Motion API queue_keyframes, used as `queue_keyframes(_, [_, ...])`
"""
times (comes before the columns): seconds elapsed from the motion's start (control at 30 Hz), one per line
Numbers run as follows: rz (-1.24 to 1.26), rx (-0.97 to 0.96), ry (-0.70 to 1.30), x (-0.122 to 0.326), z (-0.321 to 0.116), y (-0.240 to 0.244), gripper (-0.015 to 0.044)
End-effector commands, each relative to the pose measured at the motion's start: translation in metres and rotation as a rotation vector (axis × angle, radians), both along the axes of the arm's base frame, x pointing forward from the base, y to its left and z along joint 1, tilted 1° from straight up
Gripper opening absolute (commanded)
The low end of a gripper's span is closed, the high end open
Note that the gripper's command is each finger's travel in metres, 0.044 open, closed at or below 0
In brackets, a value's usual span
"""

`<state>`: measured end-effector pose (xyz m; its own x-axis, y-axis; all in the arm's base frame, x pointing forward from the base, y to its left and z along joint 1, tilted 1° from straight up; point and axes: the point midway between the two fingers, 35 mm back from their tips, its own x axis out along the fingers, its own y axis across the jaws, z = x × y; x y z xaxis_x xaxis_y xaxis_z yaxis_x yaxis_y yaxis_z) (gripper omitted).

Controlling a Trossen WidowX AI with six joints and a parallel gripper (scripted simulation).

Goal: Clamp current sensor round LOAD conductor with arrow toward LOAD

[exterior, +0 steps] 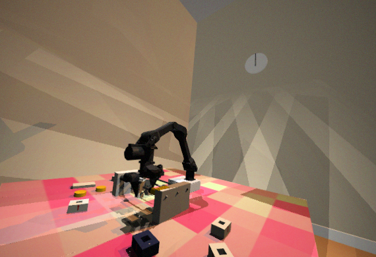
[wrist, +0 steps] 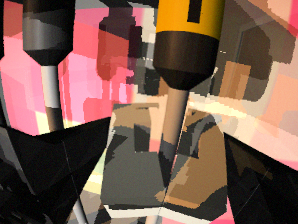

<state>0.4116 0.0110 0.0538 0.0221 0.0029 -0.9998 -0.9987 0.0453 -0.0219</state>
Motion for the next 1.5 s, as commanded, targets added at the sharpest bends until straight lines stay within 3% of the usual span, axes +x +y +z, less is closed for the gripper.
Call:
queue_keyframes(0.0, [-0.002, 0.000, 0.034, 0.002, 0.004, -0.001, 0.0440])
queue_keyframes(0.27, [-0.011, 0.001, 0.234, 0.003, 0.021, -0.007, 0.0440])
queue_keyframes(1.47, [-0.014, 0.005, 0.346, -0.013, -0.003, -0.008, 0.0440])
